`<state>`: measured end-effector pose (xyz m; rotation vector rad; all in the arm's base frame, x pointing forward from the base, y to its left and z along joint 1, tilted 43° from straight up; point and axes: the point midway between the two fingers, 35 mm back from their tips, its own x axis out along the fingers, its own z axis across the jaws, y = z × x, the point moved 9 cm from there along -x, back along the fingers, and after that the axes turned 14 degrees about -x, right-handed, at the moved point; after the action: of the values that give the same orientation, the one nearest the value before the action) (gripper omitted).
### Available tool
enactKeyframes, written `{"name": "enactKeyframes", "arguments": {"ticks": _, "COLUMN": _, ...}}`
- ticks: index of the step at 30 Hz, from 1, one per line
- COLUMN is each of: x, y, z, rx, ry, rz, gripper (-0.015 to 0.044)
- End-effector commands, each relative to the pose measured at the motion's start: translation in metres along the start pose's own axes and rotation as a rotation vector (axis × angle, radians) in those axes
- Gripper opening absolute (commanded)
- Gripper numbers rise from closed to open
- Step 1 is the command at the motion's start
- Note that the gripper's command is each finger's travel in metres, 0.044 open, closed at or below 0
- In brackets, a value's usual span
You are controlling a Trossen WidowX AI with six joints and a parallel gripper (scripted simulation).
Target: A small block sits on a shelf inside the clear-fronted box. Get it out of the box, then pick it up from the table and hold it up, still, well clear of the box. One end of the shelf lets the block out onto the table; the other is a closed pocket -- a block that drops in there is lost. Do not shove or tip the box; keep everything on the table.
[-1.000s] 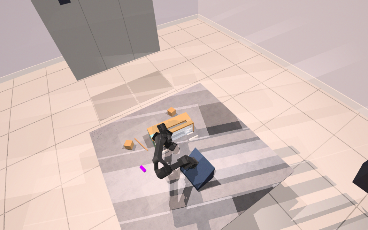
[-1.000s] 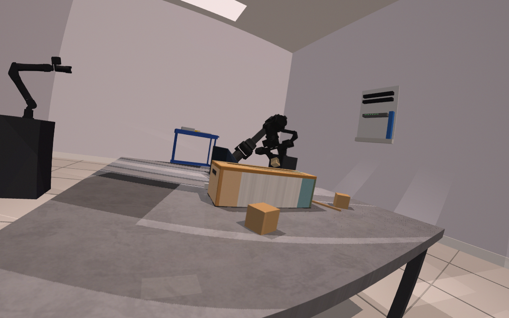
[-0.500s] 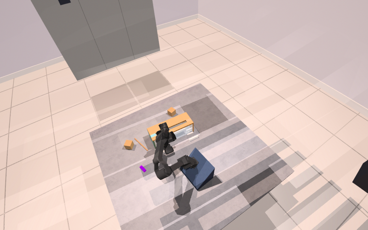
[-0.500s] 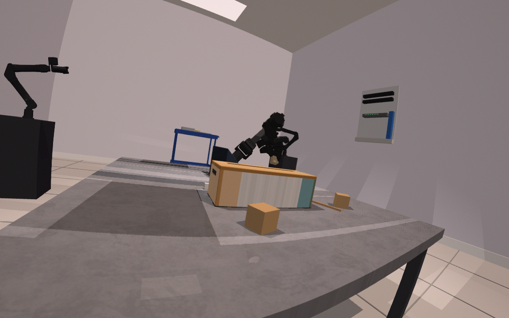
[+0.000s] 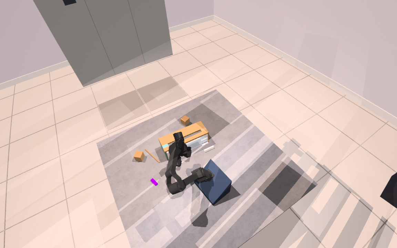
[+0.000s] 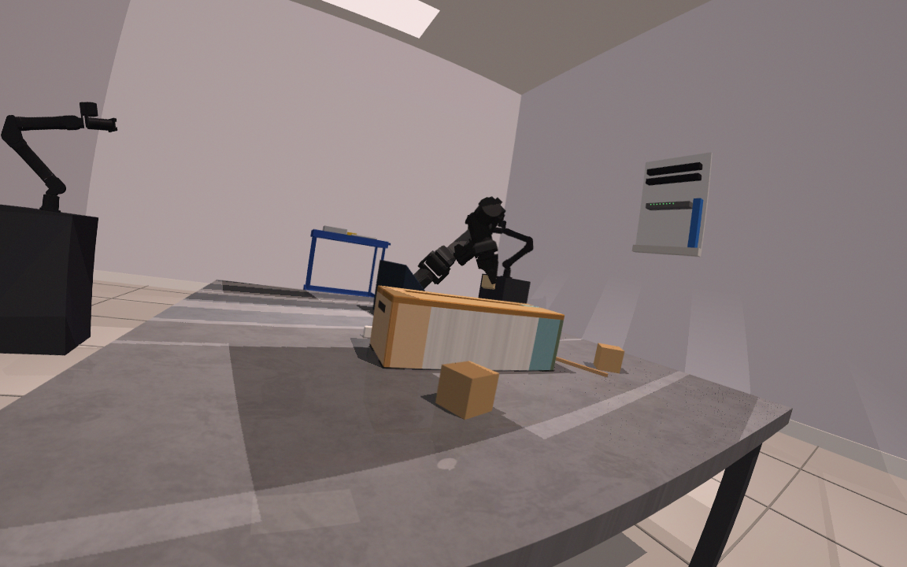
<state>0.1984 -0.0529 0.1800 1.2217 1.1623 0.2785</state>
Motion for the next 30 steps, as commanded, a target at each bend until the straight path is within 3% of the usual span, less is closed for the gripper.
{"name": "enactKeyframes", "arguments": {"ticks": 1, "x": -0.0056, "y": 0.0022, "z": -0.0005, "rx": 0.167, "ry": -0.010, "rz": 0.023, "gripper": 0.0000}}
{"name": "enactKeyframes", "arguments": {"ticks": 8, "x": -0.0106, "y": 0.0020, "z": -0.0024, "rx": 0.419, "ry": -0.008, "rz": 0.045, "gripper": 0.0000}}
{"name": "enactKeyframes", "arguments": {"ticks": 30, "x": -0.0107, "y": 0.0020, "z": -0.0025, "rx": 0.425, "ry": -0.008, "rz": 0.045, "gripper": 0.0000}}
